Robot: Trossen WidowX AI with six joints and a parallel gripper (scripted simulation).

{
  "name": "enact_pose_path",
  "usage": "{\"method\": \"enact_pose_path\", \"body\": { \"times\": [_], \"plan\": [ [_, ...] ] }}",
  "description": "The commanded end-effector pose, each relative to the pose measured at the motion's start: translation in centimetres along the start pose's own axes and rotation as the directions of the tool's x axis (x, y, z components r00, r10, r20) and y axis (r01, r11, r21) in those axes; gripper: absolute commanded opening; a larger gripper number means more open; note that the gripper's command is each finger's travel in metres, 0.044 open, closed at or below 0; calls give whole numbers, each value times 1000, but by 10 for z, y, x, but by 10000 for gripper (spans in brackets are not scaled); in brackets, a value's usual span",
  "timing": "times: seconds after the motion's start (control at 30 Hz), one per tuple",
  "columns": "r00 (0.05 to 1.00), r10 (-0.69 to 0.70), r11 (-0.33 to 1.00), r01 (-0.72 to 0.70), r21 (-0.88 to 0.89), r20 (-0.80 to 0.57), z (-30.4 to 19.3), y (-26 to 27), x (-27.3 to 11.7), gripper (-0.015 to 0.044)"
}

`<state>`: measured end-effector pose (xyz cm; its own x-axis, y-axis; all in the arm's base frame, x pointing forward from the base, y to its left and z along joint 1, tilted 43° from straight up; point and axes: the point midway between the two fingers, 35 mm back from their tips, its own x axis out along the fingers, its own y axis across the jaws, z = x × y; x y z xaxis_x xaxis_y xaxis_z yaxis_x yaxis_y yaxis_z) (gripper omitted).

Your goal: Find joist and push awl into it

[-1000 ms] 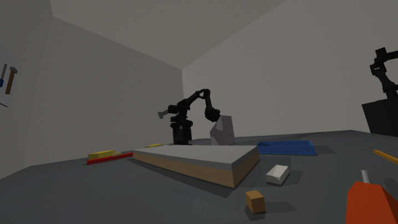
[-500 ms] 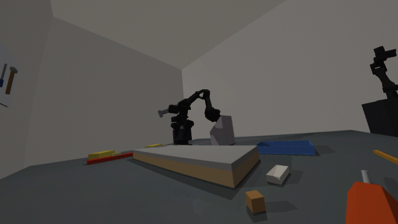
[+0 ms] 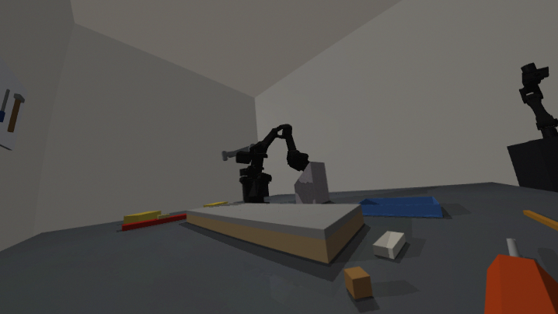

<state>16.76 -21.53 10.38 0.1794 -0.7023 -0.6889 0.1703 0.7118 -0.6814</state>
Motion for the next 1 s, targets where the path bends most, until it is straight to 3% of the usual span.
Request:
{"method": "enact_pose_path", "body": {
  "times": [0.0,0.5,0.6,0.97],
  "plan": [
    [1000,6,1000,-6,-6,0,-2,2,6,440],
    [1000,3,1000,-3,-7,0,-10,2,26,440],
    [1000,3,1000,-3,-7,0,-10,2,26,361],
    [1000,3,1000,-3,-7,0,-10,2,26,288]
  ]
}}
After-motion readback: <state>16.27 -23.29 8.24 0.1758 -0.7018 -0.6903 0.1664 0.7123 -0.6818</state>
